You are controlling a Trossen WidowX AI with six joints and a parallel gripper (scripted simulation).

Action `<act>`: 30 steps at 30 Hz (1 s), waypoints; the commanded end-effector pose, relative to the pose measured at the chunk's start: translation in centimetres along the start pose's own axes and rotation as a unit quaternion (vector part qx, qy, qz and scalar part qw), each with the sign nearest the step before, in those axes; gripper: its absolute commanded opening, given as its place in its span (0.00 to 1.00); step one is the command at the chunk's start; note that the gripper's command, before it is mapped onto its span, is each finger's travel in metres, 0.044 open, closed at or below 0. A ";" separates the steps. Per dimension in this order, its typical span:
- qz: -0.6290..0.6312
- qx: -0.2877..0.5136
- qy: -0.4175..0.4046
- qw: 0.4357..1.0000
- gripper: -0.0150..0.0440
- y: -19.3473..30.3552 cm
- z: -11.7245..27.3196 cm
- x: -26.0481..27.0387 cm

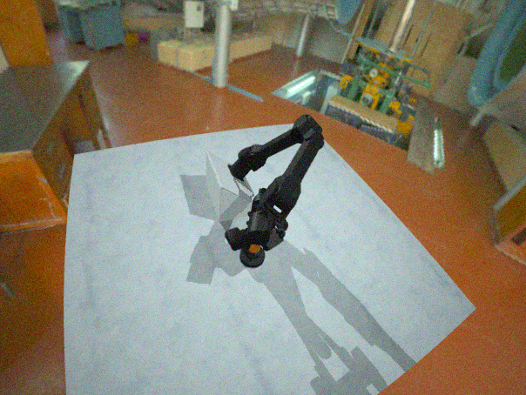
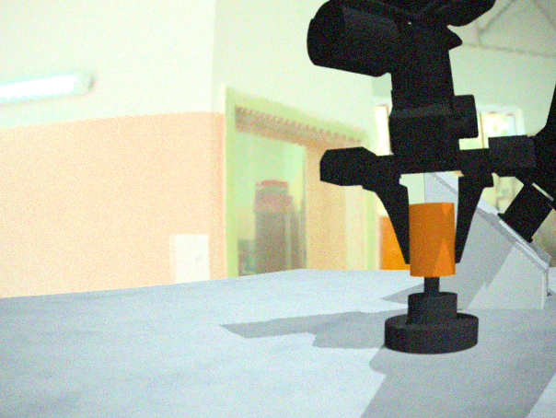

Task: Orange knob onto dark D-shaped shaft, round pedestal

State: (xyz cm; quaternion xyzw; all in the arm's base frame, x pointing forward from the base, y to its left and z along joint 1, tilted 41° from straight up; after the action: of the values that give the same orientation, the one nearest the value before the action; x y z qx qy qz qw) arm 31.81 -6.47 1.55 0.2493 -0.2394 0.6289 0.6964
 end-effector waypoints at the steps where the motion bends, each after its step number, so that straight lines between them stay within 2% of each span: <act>1: 0.003 -0.001 0.001 1.000 0.25 0.1 0.0 0.1; 30: 0.014 -0.001 0.001 1.000 0.25 -0.1 -1.4 0.0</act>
State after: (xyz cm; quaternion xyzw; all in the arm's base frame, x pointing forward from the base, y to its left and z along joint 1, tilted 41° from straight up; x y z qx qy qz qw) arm 32.01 -5.63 0.78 0.2442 -0.2428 0.6418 0.6852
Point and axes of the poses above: the point midway between the two fingers, 35 mm back from their tips, its own z axis back along the fingers, its own x axis across the jaws, y = z × x, the point moved 4 cm from there along z, back along the fingers, and after that the axes turned 14 degrees about -z, right-handed, at the moved point
